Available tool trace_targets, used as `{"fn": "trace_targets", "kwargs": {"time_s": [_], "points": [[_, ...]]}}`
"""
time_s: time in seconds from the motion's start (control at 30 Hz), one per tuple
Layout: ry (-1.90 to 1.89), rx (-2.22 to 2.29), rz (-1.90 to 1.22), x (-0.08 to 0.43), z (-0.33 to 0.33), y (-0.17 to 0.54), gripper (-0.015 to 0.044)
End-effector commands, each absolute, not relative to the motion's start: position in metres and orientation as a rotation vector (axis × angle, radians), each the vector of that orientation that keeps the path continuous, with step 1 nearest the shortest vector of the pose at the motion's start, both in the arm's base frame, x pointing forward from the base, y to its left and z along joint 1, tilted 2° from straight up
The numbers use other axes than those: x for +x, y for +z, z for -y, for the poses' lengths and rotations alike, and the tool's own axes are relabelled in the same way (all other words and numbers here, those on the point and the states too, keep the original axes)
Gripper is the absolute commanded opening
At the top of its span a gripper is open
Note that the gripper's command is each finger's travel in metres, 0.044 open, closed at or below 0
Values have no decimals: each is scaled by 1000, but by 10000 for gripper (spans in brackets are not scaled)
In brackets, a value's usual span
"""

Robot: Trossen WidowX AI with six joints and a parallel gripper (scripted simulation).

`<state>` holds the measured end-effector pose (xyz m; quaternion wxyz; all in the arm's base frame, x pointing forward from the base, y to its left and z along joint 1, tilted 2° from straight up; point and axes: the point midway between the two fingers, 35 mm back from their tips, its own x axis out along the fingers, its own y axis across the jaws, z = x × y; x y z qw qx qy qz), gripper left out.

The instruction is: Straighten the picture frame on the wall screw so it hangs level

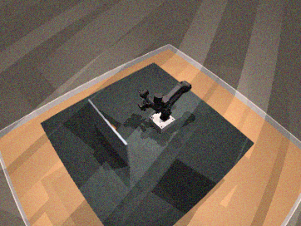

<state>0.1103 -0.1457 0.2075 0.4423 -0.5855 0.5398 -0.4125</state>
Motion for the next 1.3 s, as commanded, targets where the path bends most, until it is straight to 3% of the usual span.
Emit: {"fn": "trace_targets", "kwargs": {"time_s": [0.0,0.17,0.57,1.27], "points": [[-1029,-1446,-1323,111,146,208,374],[-1114,-1225,-900,139,155,213,260],[-865,-360,-56,199,160,218,260],[-349,689,191,224,142,208,260]]}}
